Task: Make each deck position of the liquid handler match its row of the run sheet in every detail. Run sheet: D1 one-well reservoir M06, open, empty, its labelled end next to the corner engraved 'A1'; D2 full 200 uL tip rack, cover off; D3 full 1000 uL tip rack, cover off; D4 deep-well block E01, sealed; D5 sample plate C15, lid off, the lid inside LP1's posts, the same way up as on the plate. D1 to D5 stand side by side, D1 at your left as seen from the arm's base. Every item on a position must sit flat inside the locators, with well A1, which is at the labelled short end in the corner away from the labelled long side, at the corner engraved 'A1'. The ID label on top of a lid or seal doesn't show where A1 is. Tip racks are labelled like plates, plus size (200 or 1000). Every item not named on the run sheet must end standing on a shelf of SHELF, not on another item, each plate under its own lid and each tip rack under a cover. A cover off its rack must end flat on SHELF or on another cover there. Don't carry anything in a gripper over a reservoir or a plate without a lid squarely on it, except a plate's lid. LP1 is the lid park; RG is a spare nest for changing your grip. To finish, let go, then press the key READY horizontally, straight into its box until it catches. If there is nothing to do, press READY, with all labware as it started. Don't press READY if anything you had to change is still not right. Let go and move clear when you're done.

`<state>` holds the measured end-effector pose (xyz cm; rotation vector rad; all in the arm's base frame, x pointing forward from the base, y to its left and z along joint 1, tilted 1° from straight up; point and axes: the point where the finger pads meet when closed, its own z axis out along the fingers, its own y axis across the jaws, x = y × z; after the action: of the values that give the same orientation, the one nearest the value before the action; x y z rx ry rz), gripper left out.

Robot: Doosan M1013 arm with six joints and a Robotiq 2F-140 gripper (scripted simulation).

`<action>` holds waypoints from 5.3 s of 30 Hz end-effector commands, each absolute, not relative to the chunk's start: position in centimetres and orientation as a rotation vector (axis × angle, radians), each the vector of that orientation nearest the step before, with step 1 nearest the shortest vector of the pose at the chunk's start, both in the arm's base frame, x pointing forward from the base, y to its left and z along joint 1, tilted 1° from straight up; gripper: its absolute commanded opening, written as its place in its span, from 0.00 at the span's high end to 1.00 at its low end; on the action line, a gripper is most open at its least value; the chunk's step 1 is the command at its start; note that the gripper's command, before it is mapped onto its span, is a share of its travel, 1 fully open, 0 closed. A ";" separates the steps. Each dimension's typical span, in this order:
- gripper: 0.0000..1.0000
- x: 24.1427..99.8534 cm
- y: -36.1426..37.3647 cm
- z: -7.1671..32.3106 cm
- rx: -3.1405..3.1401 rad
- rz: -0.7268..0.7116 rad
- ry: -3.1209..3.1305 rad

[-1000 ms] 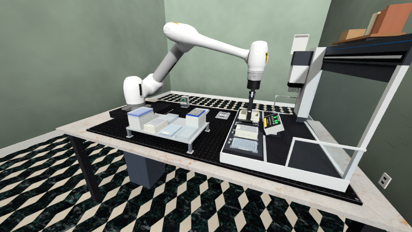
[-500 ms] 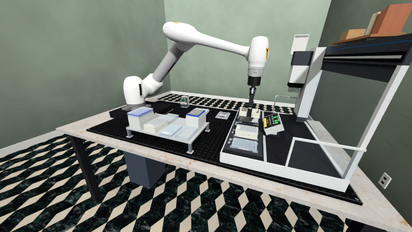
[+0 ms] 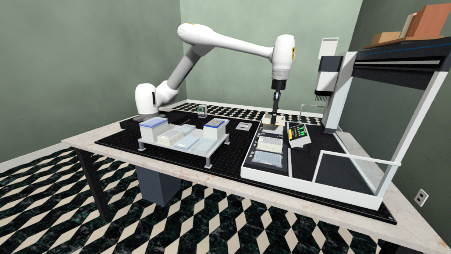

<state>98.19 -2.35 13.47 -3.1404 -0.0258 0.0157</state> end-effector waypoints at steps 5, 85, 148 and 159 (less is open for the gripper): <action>0.90 98.2 -2.3 14.8 -3.140 0.013 -0.026; 0.90 98.3 -2.4 26.2 -3.140 0.013 -0.026; 0.90 87.4 -2.2 26.3 -3.140 0.013 -0.026; 0.90 85.0 -2.2 26.3 -3.140 0.013 -0.026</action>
<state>85.29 -2.23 26.22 -3.1403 -0.0257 0.0162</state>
